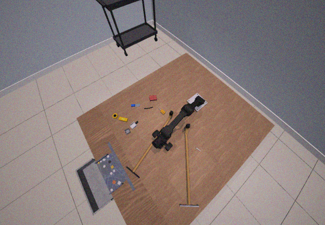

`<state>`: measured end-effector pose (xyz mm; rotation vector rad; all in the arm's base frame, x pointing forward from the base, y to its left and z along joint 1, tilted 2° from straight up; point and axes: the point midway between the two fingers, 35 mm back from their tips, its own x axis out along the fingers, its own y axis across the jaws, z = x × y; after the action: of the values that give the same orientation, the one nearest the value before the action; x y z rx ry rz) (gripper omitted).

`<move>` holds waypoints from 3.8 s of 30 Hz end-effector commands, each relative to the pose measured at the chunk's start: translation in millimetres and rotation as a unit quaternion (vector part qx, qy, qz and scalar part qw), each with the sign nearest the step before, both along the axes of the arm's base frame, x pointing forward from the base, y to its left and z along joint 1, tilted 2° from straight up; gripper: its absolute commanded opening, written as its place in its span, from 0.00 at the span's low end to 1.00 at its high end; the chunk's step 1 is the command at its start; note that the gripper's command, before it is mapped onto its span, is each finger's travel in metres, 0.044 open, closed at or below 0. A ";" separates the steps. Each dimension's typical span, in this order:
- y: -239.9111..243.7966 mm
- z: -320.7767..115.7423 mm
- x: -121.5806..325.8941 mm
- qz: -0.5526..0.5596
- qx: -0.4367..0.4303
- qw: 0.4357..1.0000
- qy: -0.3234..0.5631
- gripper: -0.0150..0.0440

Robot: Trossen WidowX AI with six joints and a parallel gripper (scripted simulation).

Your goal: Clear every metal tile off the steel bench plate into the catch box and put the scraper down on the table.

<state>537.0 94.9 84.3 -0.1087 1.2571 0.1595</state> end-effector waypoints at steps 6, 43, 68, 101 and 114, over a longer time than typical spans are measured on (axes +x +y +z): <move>-0.3 -25.4 0.6 -0.003 -0.003 1.000 0.011 0.25; -28.2 -25.4 12.3 -0.003 -0.002 1.000 -0.002 0.25; -51.2 -25.3 20.6 -0.003 -0.003 1.000 -0.013 0.25; -72.6 -14.5 26.8 -0.003 -0.004 1.000 -0.030 0.25; -73.5 34.6 19.0 -0.004 -0.003 0.998 -0.055 0.25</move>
<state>558.4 21.7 104.6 -0.1166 1.1636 0.1438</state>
